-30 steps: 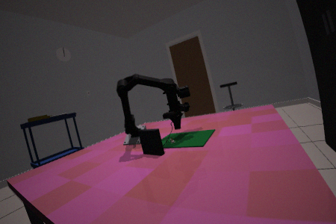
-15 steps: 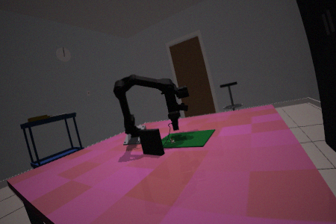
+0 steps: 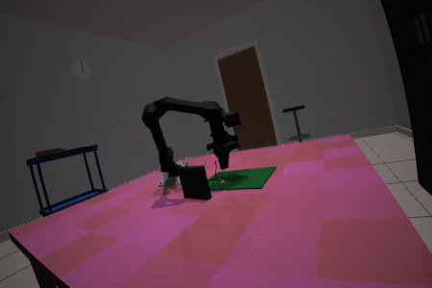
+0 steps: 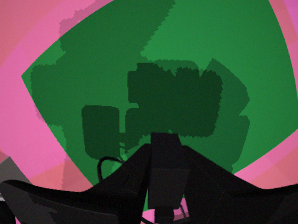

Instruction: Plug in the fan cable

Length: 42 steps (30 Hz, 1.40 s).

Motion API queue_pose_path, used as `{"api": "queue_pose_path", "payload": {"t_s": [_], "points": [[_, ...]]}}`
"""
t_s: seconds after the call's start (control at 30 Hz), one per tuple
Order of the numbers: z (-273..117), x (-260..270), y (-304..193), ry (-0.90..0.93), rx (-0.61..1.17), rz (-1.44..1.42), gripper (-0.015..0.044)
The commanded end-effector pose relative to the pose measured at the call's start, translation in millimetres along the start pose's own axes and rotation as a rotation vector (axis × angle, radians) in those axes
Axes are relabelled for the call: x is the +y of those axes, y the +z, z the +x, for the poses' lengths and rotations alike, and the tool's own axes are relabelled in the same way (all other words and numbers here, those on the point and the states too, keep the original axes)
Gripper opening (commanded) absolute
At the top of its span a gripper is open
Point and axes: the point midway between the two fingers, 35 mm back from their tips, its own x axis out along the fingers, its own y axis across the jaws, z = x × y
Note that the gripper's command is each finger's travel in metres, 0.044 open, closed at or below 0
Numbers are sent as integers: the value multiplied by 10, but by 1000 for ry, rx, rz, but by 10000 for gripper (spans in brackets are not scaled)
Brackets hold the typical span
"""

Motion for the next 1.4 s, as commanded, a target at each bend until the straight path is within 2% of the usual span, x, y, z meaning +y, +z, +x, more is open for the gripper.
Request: {"api": "queue_pose_path", "payload": {"t_s": [0.0,1.07,1.37], "points": [[-3,-12,-66,-5,5,-144,0],[6,-137,-419,0,13,-1247,0],[17,-142,-435,0,13,-1298,0]]}}
